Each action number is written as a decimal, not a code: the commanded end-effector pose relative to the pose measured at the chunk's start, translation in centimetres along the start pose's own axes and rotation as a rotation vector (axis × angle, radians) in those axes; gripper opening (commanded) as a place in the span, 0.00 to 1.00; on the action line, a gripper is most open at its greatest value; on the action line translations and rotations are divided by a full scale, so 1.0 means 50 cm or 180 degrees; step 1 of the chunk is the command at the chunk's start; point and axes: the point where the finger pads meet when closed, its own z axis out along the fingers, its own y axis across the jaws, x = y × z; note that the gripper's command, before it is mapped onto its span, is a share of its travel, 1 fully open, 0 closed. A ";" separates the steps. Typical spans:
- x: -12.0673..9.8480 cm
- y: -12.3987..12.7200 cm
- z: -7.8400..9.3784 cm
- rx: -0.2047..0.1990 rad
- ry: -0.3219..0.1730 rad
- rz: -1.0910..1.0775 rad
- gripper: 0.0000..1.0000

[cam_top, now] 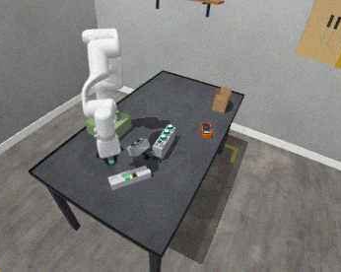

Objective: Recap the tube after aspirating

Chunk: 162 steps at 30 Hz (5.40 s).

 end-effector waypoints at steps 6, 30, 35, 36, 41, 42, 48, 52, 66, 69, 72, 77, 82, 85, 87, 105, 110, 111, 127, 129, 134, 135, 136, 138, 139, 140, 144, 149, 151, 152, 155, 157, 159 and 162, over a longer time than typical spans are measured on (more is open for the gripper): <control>0.018 0.078 -0.009 -0.0038 -0.0009 0.1223 0.00; 0.082 0.324 -0.012 -0.0045 -0.0007 0.1460 0.00; 0.097 0.382 -0.013 -0.0046 -0.0006 0.1460 0.00; 0.100 0.393 -0.013 -0.0046 -0.0006 0.1460 0.00; 0.114 0.449 -0.014 -0.0047 -0.0006 0.1460 0.00; 0.117 0.460 -0.014 -0.0047 -0.0006 0.1460 0.00; 0.133 0.520 -0.015 -0.0048 -0.0005 0.1460 0.00; 0.144 0.562 -0.015 -0.0049 -0.0005 0.1460 0.00; 0.152 0.592 -0.016 -0.0049 -0.0005 0.1460 0.00; 0.152 0.592 0.002 -0.0049 -0.0005 0.1460 0.00; 0.152 0.592 0.020 -0.0049 -0.0004 0.1460 0.00; 0.151 0.593 0.034 -0.0049 -0.0004 0.1460 0.00; 0.151 0.593 0.034 -0.0049 -0.0004 0.1460 0.00; 0.151 0.593 0.034 -0.0049 -0.0004 0.1460 0.00; 0.152 0.593 0.034 -0.0049 -0.0004 0.1460 0.00; 0.152 0.593 0.045 -0.0049 -0.0004 0.1460 0.00; 0.152 0.593 0.049 -0.0049 -0.0004 0.1460 0.00; 0.152 0.593 0.050 -0.0049 -0.0004 0.1460 0.00; 0.152 0.593 0.054 -0.0049 -0.0004 0.1460 0.46; 0.152 0.593 0.054 -0.0049 -0.0004 0.1460 0.46; 0.152 0.593 0.054 -0.0049 -0.0004 0.1460 0.46; 0.152 0.593 0.054 -0.0049 -0.0004 0.1460 0.46; 0.152 0.593 0.054 -0.0049 -0.0004 0.1460 0.46; 0.152 0.593 0.054 -0.0049 -0.0004 0.1460 0.46; 0.152 0.593 0.054 -0.0049 -0.0004 0.1460 0.46; 0.152 0.593 0.054 -0.0049 -0.0004 0.1460 0.46; 0.152 0.593 0.054 -0.0049 -0.0004 0.1460 0.46; 0.152 0.593 0.055 -0.0049 -0.0004 0.1460 0.46; 0.152 0.593 0.057 -0.0049 -0.0004 0.1460 0.46; 0.152 0.593 0.059 -0.0049 -0.0004 0.1460 0.46; 0.152 0.593 0.062 -0.0049 -0.0004 0.1460 0.46; 0.152 0.593 0.064 -0.0049 -0.0004 0.1460 0.46; 0.152 0.593 0.066 -0.0049 -0.0004 0.1460 0.46; 0.152 0.593 0.069 -0.0049 -0.0004 0.1460 0.46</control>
